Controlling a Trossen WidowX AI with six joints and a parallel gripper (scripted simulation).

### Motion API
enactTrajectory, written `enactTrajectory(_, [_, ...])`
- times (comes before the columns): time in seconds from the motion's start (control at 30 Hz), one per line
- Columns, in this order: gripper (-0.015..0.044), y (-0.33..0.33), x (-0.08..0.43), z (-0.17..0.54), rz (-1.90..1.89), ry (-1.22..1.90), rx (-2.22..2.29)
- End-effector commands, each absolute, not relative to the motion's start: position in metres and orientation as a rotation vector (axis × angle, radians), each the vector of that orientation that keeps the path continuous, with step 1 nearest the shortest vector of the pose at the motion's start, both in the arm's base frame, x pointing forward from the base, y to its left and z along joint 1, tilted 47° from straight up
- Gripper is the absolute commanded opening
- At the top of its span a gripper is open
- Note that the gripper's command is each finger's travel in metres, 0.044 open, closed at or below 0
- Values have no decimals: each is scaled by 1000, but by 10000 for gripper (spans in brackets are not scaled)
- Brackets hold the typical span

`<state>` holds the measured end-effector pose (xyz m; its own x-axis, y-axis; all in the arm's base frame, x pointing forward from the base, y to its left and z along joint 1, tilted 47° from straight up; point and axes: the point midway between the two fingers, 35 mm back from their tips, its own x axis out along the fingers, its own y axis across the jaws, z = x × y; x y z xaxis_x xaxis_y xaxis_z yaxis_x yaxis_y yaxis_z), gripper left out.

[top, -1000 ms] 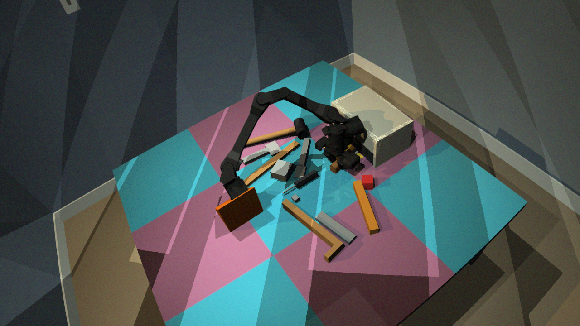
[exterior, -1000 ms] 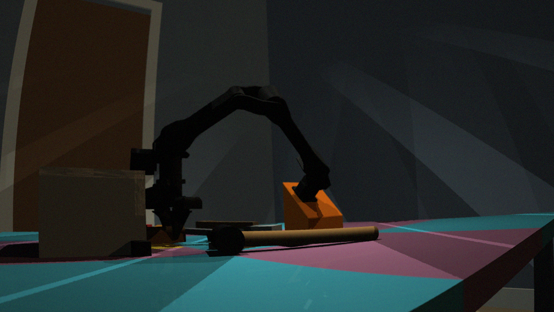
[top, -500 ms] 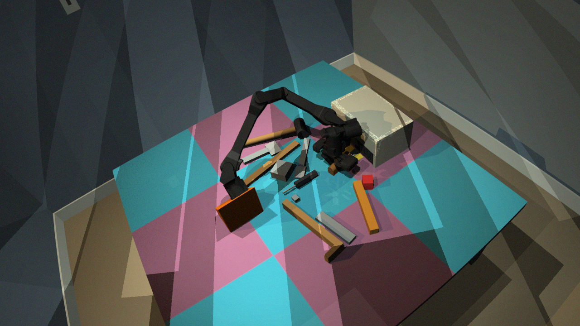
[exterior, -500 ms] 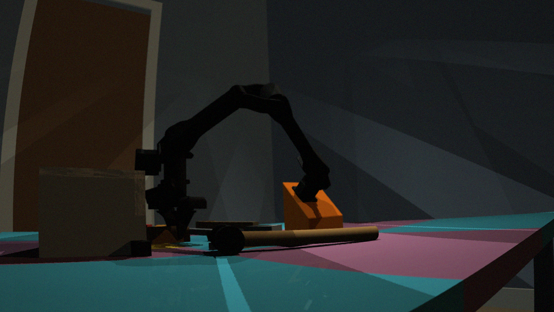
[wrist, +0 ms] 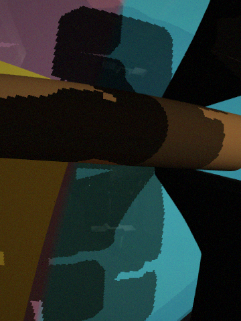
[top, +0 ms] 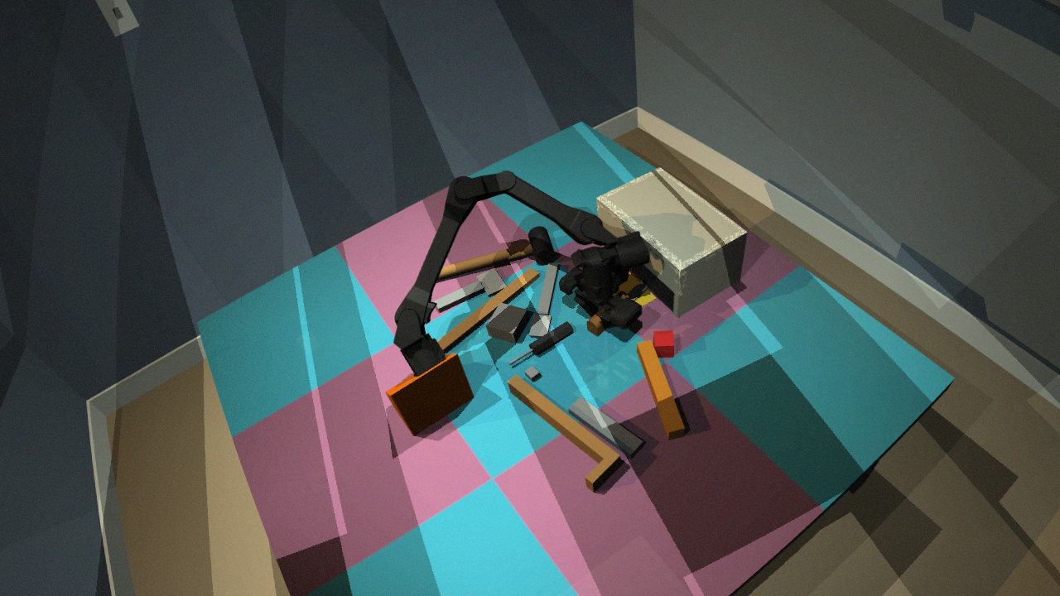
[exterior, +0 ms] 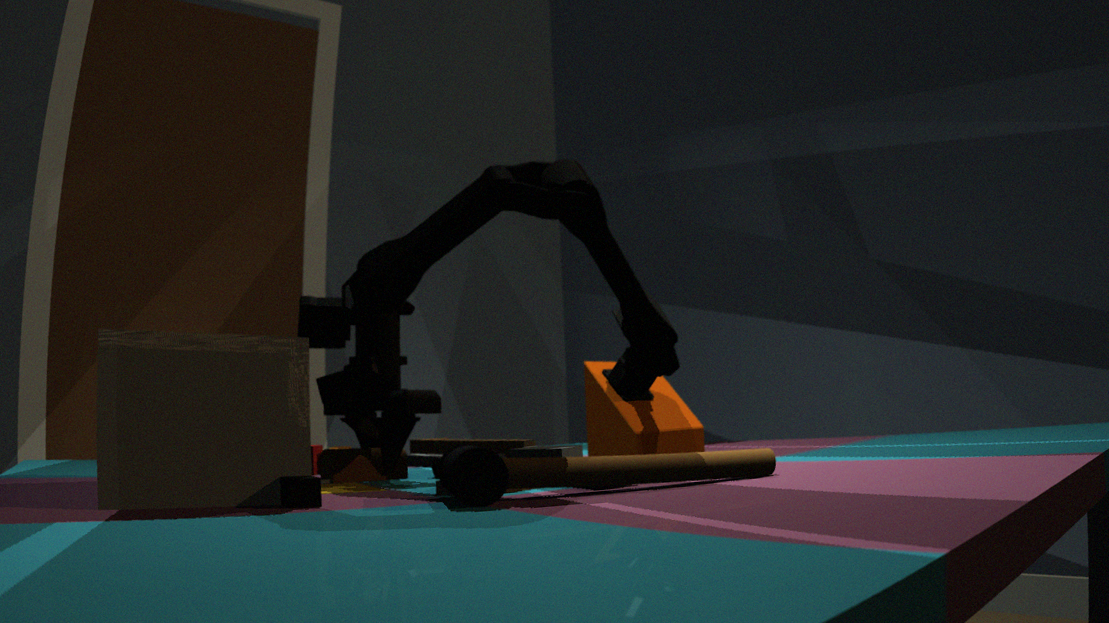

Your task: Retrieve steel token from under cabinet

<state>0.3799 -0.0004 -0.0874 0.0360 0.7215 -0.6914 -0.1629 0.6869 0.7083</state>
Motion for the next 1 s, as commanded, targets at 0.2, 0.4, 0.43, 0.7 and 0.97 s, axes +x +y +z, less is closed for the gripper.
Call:
enactTrajectory(0.2, [0, -1, 368, -90, 729, 1379, 508])
enactTrajectory(0.4, [0, -2, 362, -91, 729, 1379, 508])
enactTrajectory(0.43, [0, -2, 361, -91, 728, 1379, 508])
enactTrajectory(0.7, [0, -3, 353, -93, 728, 1380, 509])
enactTrajectory(0.97, [0, -4, 344, -94, 728, 1380, 509])
